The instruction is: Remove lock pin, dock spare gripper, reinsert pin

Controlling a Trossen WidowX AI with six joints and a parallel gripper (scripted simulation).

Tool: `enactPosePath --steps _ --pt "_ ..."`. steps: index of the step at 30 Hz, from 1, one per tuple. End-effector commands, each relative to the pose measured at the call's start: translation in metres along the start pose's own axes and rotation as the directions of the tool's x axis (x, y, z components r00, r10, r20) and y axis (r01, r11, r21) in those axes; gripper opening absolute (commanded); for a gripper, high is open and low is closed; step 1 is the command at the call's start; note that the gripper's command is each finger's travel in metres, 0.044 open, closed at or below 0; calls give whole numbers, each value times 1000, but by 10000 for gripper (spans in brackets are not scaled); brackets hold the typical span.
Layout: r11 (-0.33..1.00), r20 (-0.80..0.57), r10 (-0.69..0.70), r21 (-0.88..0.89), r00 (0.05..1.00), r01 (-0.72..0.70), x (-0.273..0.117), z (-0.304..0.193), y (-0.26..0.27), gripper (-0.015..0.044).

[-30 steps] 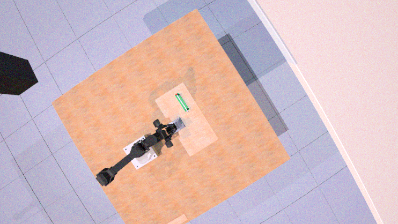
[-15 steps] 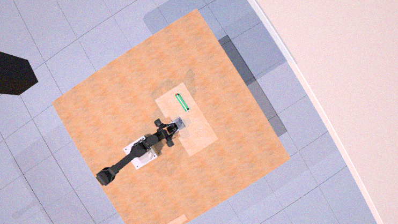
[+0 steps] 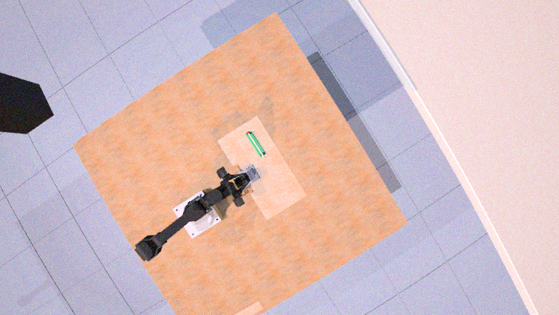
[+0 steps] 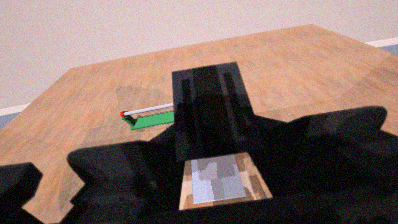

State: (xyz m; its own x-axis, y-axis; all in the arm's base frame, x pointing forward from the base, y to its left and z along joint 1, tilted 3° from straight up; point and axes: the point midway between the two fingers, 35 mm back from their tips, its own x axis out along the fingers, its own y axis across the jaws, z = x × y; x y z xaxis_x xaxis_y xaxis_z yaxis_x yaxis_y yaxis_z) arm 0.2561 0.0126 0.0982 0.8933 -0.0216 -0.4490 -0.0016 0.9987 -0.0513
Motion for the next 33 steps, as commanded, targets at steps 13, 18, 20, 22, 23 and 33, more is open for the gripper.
enactPosePath --steps 13,18,20,22,23,33 --pt "1000 0 0 0 1000 0 -4 4 0 440" --pt "1000 -5 3 -2 1000 -3 -11 9 0 440" --pt "1000 -7 5 -4 1000 -5 -14 12 1 440" --pt "1000 -8 6 -6 1000 -6 -17 14 1 440" --pt "1000 -8 7 -6 1000 -7 -18 15 1 440" --pt "1000 -13 13 -14 1000 -13 -32 28 2 440"
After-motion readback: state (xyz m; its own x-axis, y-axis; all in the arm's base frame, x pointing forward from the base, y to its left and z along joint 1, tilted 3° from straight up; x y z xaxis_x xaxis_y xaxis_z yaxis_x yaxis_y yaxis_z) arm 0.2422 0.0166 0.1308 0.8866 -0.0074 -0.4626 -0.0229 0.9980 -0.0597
